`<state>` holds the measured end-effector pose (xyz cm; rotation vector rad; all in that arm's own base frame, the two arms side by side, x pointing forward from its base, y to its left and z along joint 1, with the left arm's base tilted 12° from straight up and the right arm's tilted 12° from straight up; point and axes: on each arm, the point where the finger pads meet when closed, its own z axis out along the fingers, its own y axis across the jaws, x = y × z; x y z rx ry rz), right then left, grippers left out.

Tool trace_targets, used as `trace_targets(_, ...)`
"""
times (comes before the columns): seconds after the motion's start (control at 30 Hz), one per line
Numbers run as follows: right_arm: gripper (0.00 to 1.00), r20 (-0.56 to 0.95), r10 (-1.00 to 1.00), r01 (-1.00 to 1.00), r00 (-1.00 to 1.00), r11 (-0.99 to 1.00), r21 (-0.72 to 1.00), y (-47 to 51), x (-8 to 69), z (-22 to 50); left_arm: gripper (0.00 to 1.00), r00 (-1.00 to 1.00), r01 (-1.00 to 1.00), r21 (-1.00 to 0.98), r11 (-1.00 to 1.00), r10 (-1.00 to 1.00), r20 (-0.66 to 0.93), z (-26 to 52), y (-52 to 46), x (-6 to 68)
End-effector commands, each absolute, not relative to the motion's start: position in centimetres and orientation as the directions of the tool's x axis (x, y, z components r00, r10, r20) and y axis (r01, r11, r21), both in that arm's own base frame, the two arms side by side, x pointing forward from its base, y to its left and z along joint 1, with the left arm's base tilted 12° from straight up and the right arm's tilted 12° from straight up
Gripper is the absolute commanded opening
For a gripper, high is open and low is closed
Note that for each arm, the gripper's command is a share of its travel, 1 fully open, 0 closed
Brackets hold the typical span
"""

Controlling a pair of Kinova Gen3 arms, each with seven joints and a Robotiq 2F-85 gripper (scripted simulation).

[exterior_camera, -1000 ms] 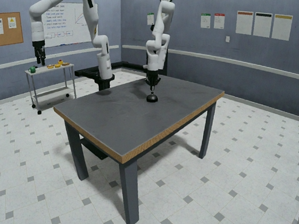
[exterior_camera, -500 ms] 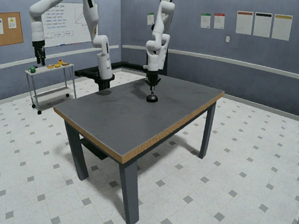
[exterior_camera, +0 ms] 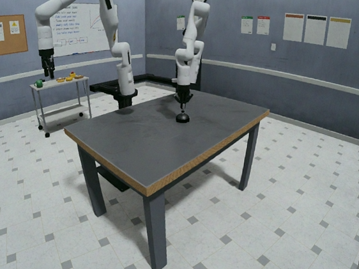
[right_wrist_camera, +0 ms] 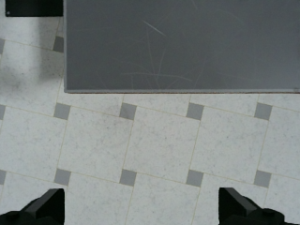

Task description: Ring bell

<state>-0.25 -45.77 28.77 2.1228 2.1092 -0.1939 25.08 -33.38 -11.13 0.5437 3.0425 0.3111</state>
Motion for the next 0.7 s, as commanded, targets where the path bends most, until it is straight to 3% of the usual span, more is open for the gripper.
trace_targets(0.0,1.0,-0.193,0.981,1.0,0.008,-0.006,0.011,-45.79,-0.26,28.85,0.101,-0.938,0.339,0.201,0.919,0.347,-0.001,-11.07,-33.45,25.11)
trace_targets(0.67,1.0,-0.193,0.981,1.0,0.008,-0.006,0.011,-45.79,-0.26,28.85,0.101,-0.938,0.339,0.201,0.919,0.347,-0.001,-11.73,-33.33,25.16)
